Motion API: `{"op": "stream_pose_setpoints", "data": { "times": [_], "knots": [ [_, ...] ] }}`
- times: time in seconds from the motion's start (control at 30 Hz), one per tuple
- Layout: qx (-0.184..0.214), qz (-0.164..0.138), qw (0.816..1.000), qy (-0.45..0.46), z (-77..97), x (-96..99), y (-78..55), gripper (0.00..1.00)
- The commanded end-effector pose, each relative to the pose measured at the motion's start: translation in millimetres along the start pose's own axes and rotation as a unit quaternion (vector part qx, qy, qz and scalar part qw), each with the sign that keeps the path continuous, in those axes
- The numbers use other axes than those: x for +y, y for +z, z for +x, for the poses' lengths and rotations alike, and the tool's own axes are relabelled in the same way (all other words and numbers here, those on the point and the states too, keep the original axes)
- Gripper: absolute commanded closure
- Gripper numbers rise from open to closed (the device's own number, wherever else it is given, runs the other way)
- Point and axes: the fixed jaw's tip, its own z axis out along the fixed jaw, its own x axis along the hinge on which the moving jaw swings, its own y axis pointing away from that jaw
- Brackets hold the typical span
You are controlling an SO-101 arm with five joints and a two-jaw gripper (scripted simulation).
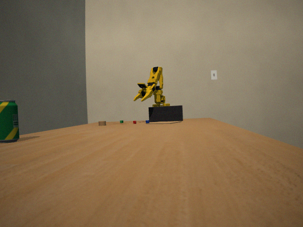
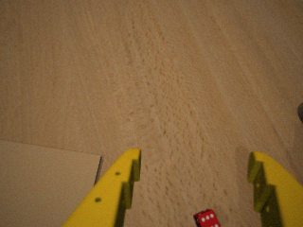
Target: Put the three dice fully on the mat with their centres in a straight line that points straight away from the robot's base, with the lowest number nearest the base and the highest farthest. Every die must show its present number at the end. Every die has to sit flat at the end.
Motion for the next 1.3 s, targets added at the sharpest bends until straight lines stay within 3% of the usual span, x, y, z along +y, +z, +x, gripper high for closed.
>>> {"op": "stream_pose_setpoints", "data": {
  "times": [0.0,0.5,0.9,1.27],
  "knots": [
    [0.023,0.005,1.000,-0.017,-3.2,-5.9,5.9,0.75],
    [0.130,0.007,0.986,-0.103,-17.6,-32.1,15.1,0.75],
    [0.217,-0.015,0.962,-0.167,-29.6,-53.9,2.6,0.75],
    [0.245,-0.028,0.951,-0.186,-33.2,-60.6,-5.8,0.75]
  ]
}}
